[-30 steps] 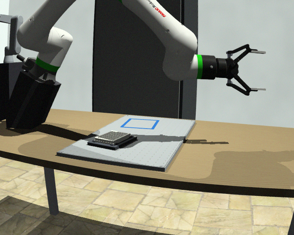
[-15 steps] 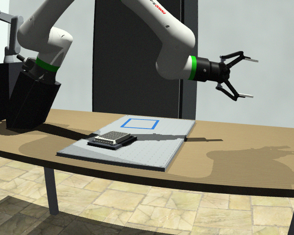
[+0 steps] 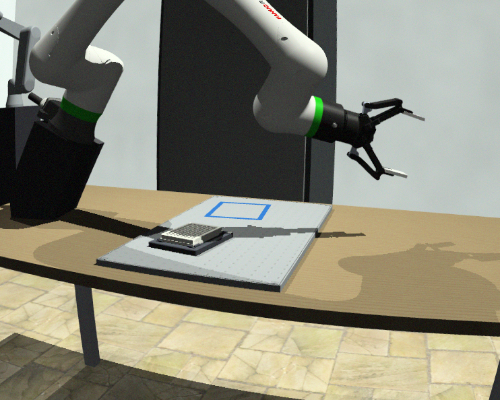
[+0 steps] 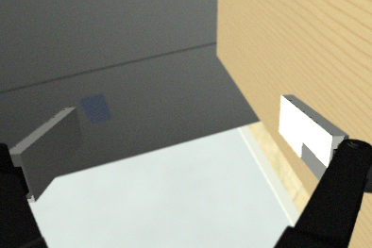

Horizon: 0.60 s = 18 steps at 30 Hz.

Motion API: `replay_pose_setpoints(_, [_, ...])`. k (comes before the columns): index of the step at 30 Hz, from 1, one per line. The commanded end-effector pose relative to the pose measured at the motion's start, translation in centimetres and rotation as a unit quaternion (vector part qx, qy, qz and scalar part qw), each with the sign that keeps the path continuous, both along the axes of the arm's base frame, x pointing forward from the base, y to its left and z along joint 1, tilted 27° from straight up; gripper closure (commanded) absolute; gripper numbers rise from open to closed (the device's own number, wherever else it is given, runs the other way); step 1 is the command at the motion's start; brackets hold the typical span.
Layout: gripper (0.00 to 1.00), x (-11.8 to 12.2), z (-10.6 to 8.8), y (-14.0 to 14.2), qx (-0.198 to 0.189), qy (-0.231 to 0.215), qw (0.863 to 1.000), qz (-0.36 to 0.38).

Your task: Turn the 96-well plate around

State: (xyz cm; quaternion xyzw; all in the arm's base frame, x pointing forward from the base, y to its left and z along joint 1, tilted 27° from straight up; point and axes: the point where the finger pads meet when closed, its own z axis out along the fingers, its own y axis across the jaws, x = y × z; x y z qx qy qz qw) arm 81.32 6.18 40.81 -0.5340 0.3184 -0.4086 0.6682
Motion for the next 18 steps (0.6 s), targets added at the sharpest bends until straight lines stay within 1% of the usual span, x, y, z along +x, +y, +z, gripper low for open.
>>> replay_pose_setpoints(1, [0.00,-0.5,-1.0,0.4,0.002,0.017,1.000,0.010])
replay_pose_setpoints(3, [0.00,-0.9,-1.8,0.7,0.002,0.017,1.000,0.010])
replay_pose_setpoints(5, [0.00,-1.4,-2.6,1.0,0.003,0.046,0.999,0.025])
replay_pose_setpoints(6, [0.00,-1.7,-3.0,1.1,0.003,0.053,0.998,0.029])
replay_pose_setpoints(9, [0.00,-2.4,-4.3,1.5,0.003,0.053,0.998,0.029])
replay_pose_setpoints(10, [0.00,-2.4,-4.3,1.5,0.003,0.053,0.998,0.029])
replay_pose_setpoints(12, [0.00,-2.9,-5.1,1.7,0.003,0.084,0.996,0.041])
replay_pose_setpoints(13, [0.00,-3.2,-5.5,1.8,0.003,0.091,0.995,0.044])
replay_pose_setpoints(15, [0.00,-3.7,-6.3,2.0,0.003,0.091,0.995,0.044])
replay_pose_setpoints(17, [0.00,-3.7,-6.3,2.0,0.003,0.091,0.995,0.044])
replay_pose_setpoints(18, [0.00,-3.9,-6.8,2.1,0.003,0.107,0.993,0.050])
